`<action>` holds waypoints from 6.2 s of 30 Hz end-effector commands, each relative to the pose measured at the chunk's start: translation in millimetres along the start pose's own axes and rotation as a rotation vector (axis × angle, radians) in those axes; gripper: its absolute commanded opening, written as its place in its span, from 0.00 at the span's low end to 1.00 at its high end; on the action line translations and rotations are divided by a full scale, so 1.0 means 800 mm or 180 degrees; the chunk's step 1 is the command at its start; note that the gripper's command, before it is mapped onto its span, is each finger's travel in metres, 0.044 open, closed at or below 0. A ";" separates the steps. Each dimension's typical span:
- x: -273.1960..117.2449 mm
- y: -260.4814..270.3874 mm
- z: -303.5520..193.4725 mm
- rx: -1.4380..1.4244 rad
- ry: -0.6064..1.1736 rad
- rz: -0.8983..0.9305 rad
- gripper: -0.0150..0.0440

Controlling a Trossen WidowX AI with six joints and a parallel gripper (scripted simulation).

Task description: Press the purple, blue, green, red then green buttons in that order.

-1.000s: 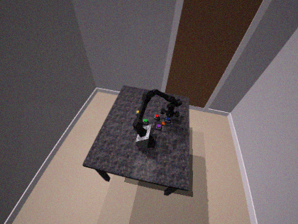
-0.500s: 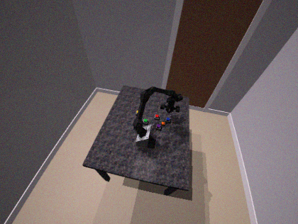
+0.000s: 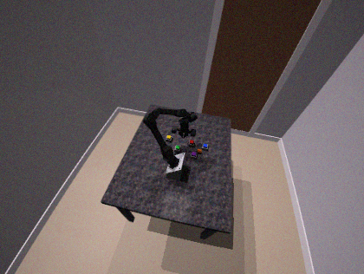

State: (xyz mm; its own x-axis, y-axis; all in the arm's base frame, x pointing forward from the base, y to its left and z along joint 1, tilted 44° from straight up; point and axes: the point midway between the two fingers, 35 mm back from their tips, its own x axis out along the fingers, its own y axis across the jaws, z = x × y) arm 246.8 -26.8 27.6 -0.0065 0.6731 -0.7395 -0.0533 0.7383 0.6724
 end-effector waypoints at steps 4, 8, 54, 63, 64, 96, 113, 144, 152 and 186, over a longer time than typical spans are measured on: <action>0.015 0.043 -0.037 0.0032 0.0018 0.0049 0.29; 0.028 0.042 -0.035 0.0033 0.0017 0.0045 0.29; 0.134 0.046 -0.038 0.0031 0.0016 0.0065 0.29; 0.102 0.044 -0.036 0.0026 0.0013 0.0053 0.29; 0.095 0.045 -0.037 0.0029 0.0016 0.0057 0.29; 0.016 -0.092 0.075 0.0014 -0.0001 0.0028 0.29; 0.102 -0.091 0.076 0.0013 -0.0003 0.0038 0.29; 0.137 -0.090 0.075 0.0012 -0.0003 0.0044 0.29; 0.121 -0.092 0.077 -0.0002 -0.0015 0.0024 0.29; 0.015 0.043 -0.037 0.0032 0.0018 0.0049 0.29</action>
State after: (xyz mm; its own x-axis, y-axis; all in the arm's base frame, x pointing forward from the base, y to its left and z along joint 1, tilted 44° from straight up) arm 221.9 0.2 39.6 -0.0120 0.6790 -0.7340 -0.0520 0.7326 0.6786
